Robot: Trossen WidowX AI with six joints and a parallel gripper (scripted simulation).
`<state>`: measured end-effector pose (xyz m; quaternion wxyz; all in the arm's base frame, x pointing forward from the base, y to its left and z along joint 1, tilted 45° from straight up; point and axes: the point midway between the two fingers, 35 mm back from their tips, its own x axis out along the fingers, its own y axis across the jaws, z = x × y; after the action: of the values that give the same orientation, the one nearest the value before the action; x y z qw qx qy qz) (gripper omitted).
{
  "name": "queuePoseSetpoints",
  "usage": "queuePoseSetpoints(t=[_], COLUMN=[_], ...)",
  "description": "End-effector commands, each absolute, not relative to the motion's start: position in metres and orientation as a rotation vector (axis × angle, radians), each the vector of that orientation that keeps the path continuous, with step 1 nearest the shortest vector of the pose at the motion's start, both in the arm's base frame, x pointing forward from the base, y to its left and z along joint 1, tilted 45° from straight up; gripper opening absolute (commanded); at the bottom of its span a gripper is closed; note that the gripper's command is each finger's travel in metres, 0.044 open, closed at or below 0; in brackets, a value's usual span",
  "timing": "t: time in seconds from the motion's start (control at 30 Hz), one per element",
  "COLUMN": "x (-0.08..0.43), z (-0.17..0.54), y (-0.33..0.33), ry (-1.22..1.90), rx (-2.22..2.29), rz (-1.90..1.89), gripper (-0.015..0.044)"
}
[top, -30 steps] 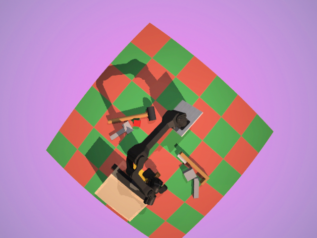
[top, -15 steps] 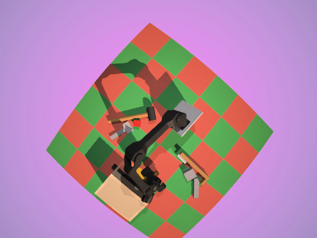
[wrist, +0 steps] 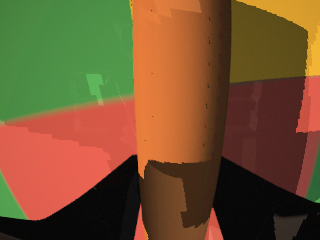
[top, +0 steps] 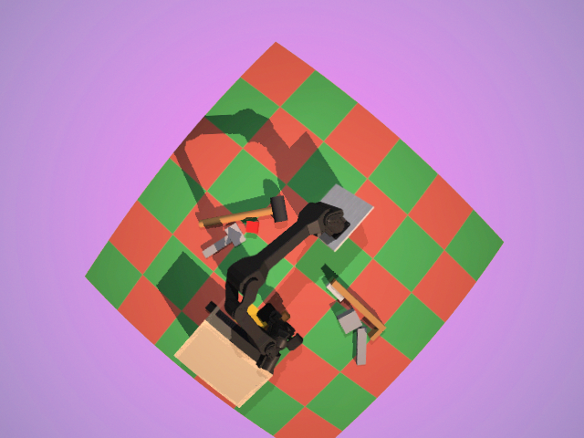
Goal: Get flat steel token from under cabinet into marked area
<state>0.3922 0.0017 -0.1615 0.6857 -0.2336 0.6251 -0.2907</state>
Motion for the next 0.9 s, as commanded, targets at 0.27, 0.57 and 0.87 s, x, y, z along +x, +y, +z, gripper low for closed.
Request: queuePoseSetpoints(t=[0.27, 0.57, 0.87], x=[0.3905, 0.3901, 0.3836], z=[-0.1513, -0.1491, -0.1505], y=[-0.0107, -0.0132, -0.0123], ry=[1.395, 1.395, 1.396], rx=[-0.532, -0.532, -0.532], rz=[-0.661, -0.662, -0.661], gripper=[0.0000, 0.0000, 0.0000])
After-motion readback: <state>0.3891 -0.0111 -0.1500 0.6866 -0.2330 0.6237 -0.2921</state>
